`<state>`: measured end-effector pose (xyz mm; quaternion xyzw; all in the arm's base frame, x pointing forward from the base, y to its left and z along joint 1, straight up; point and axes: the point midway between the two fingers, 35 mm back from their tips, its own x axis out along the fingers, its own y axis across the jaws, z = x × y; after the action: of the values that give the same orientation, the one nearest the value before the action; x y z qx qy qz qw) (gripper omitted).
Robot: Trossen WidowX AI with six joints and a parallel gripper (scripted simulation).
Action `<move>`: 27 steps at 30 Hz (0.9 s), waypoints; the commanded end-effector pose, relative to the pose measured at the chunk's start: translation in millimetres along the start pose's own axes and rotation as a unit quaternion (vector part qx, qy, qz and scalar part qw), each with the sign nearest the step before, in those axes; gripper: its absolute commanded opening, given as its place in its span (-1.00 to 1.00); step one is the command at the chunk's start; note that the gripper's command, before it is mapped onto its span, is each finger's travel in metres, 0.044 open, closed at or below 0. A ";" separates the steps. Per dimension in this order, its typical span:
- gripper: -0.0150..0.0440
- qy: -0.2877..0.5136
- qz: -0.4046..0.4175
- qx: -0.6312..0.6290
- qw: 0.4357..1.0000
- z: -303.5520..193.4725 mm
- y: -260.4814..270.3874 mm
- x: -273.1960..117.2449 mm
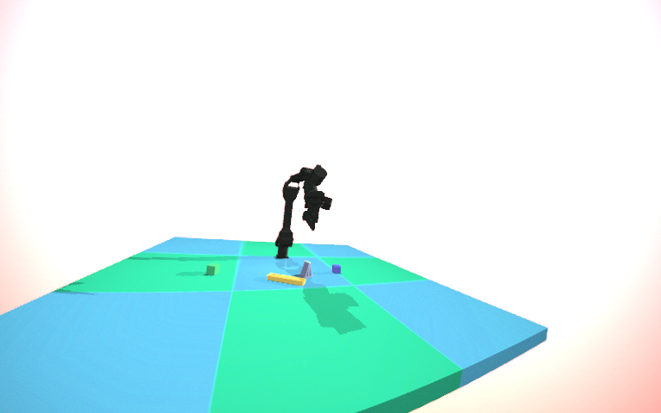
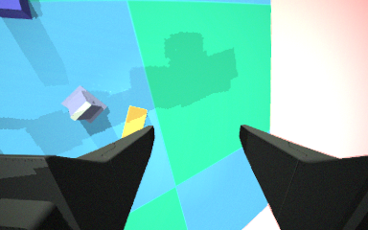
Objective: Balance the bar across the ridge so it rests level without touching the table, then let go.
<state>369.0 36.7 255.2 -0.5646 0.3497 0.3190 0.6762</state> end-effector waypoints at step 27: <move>0.58 0.112 0.250 0.181 0.945 -119.3 87.1 96.7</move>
<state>338.0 -63.0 123.0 -0.3668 0.5999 0.3431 0.6228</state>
